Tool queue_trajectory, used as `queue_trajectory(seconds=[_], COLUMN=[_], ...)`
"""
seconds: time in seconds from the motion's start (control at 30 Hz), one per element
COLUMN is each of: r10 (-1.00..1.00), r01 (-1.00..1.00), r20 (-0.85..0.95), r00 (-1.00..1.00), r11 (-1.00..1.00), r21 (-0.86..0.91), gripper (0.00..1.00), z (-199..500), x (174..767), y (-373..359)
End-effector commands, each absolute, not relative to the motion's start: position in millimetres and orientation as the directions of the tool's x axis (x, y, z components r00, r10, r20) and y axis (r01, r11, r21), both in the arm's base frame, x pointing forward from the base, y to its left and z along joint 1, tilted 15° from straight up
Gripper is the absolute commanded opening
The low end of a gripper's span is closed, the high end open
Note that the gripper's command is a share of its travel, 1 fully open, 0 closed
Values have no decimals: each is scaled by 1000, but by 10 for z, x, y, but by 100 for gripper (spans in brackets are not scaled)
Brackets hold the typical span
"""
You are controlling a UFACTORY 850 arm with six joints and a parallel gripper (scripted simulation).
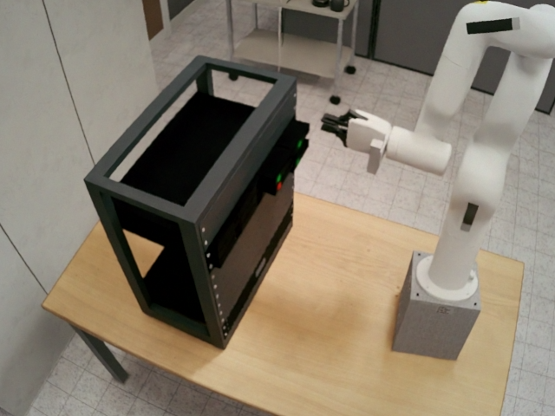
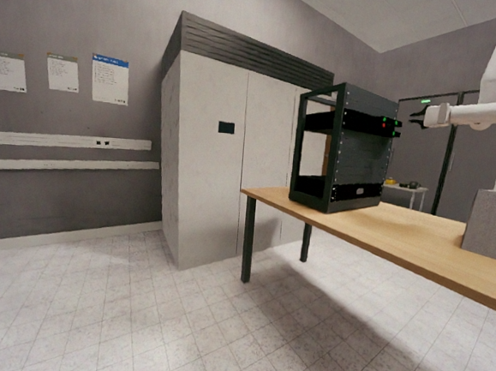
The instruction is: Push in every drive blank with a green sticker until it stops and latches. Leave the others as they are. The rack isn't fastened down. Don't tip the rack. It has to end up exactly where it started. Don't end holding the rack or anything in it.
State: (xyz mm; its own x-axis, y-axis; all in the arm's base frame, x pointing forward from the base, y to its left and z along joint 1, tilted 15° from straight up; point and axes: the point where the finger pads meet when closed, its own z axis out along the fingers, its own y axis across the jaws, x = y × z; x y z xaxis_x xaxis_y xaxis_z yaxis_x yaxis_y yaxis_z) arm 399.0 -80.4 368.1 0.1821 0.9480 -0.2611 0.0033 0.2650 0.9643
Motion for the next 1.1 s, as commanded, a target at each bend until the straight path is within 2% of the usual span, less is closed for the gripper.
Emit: queue_trajectory(seconds=[0.0,1.07], r10=[948,948], r01=[2,2], r20=[-261,-261], r00=[182,182], r11=[265,265], r21=[964,964], gripper=[0,0], z=[3688,3667], x=[3993,3994], y=[-805,-762])
